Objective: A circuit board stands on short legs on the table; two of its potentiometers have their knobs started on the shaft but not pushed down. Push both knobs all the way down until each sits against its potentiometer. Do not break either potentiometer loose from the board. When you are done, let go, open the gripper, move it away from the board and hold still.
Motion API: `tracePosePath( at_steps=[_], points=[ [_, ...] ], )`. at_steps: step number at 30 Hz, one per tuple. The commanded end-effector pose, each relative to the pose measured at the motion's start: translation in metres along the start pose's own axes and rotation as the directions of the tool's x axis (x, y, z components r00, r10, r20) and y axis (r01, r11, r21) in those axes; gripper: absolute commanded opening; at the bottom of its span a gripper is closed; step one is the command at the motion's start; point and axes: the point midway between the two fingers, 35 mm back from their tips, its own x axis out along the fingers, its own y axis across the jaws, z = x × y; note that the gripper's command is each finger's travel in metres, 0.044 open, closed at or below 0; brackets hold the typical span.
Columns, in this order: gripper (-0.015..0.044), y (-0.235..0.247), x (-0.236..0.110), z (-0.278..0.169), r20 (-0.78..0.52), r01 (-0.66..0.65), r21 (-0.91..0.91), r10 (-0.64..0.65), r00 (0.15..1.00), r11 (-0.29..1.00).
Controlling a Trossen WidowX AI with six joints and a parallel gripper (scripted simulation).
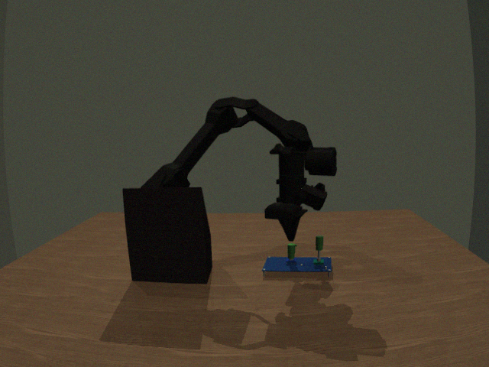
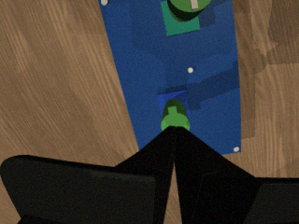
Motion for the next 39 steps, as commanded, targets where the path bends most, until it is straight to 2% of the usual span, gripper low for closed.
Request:
tracePosePath(
  at_steps=[1, 8, 16, 20, 23, 27, 39],
  points=[
    [0.0026, 0.000, 0.000, 0.000, 0.000, 0.000, 0.000, 0.000, 1.000, 1.000],
    [0.0210, 0.000, 0.000, 0.000, 0.000, 0.000, 0.000, 0.000, 1.000, 1.000],
    [0.0000, 0.002, -0.037, 0.045, 0.004, 0.004, -0.005, -0.004, 1.000, 1.000],
    [0.0000, 0.001, -0.059, 0.066, 0.005, 0.005, -0.007, -0.005, 1.000, 1.000],
    [0.0000, 0.001, -0.062, 0.069, 0.005, 0.005, -0.008, -0.005, 1.000, 1.000],
    [0.0000, 0.001, -0.042, 0.069, 0.005, 0.004, -0.008, -0.004, 1.000, 1.000],
    [0.0000, 0.001, -0.034, 0.069, 0.005, 0.004, -0.008, -0.004, 1.000, 1.000]
  ],
)
